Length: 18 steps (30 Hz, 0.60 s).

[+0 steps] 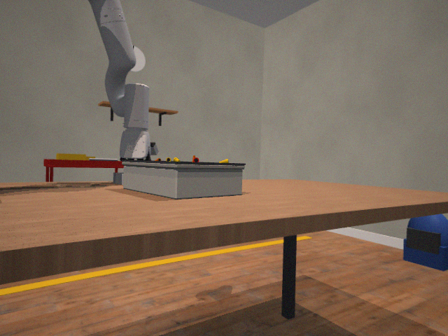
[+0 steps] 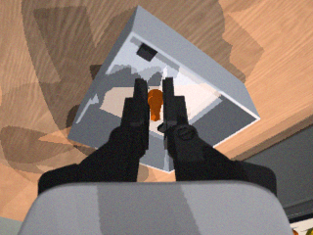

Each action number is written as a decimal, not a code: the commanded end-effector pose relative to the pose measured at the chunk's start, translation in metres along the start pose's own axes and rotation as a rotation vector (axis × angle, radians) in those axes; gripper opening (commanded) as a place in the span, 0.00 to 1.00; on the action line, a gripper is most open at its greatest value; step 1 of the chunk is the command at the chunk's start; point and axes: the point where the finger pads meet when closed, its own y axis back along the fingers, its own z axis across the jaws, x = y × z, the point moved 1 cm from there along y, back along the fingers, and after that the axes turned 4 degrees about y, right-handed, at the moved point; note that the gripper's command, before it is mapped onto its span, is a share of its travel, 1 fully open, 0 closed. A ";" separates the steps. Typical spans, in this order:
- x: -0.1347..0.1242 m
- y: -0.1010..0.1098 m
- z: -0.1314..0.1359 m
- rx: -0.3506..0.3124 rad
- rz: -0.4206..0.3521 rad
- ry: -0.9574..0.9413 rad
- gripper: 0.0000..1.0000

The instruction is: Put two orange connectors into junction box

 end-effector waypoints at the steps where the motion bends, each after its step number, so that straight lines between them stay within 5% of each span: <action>1: 0.003 -0.009 0.001 0.000 0.003 0.000 0.02; 7: 0.003 -0.009 0.001 0.000 0.003 0.000 0.02; 8: 0.003 -0.009 0.001 0.000 0.003 0.000 0.26; 18: 0.003 -0.009 0.001 0.000 0.003 0.000 0.26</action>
